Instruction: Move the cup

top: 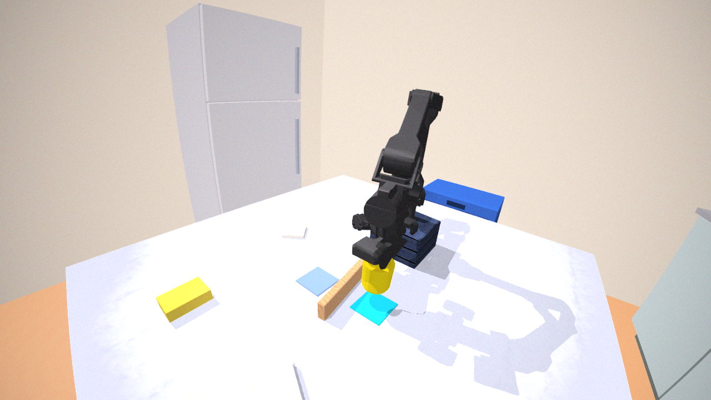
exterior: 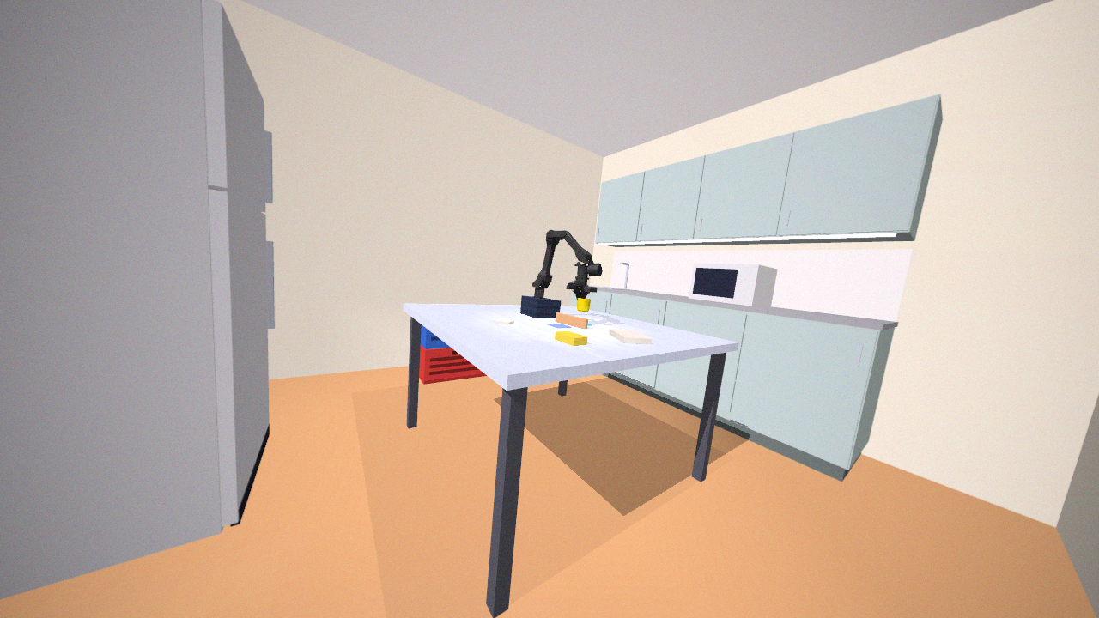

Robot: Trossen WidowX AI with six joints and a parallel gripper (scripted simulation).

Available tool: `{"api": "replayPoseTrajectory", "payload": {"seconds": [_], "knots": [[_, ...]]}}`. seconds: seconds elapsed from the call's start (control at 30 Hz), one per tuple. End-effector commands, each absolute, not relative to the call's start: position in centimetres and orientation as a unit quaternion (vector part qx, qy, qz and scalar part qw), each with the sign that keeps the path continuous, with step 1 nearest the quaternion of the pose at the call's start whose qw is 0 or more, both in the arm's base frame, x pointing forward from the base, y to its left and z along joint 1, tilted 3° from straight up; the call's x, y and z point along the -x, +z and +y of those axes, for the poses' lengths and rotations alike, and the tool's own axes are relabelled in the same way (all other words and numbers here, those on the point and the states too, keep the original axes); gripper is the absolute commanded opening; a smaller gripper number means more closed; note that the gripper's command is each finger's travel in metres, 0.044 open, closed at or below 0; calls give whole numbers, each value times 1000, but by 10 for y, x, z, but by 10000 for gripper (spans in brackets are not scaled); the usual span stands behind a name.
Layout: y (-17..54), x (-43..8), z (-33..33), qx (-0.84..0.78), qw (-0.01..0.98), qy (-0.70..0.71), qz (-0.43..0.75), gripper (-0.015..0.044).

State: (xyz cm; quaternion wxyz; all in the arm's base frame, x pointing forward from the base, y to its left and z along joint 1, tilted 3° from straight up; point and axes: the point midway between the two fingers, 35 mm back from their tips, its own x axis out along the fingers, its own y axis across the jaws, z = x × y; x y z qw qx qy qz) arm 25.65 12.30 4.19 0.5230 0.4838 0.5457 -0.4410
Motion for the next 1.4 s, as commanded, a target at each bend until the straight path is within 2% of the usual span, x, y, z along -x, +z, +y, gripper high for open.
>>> {"api": "replayPoseTrajectory", "payload": {"seconds": [0.0,1.37], "knots": [[32,-254,123,-481,519,-446,548,0],[-20,-253,129,-482,522,-443,547,0]]}}
